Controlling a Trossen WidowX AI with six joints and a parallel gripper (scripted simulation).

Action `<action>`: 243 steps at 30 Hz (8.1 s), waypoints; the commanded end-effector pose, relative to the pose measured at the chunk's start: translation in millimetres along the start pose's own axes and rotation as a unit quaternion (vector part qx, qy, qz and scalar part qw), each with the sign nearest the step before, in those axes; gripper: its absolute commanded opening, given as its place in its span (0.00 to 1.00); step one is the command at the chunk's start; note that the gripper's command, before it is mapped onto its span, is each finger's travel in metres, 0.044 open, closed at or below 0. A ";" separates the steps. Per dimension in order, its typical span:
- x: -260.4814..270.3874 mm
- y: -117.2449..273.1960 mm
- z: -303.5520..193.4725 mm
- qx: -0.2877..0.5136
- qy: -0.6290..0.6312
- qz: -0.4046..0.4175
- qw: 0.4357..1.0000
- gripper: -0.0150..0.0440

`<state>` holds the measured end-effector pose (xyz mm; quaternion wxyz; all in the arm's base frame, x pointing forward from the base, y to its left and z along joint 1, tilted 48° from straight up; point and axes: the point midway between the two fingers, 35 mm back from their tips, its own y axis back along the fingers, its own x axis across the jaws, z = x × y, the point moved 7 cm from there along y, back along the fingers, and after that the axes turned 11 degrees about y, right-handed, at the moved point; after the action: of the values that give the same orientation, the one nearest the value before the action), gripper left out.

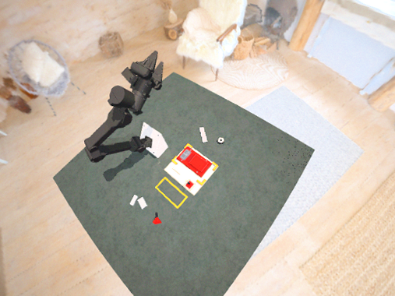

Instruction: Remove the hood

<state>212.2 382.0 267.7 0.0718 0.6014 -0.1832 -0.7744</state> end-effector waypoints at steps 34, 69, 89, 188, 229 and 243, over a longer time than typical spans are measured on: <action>218.9 80.0 -207.1 0.665 -0.623 0.085 0.403 1.00; 294.5 163.1 -239.1 0.847 -0.522 -0.038 0.091 1.00; 305.8 169.4 -242.9 0.847 -0.522 -0.038 0.091 1.00; 347.1 191.3 -252.8 0.847 -0.522 -0.039 0.089 0.76; 325.8 180.2 -248.2 0.847 -0.523 -0.038 0.090 0.25; 295.2 164.5 -242.0 0.846 -0.524 -0.038 0.090 0.25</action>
<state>346.2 75.1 3.4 -0.6273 -0.2834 -0.6881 -0.2295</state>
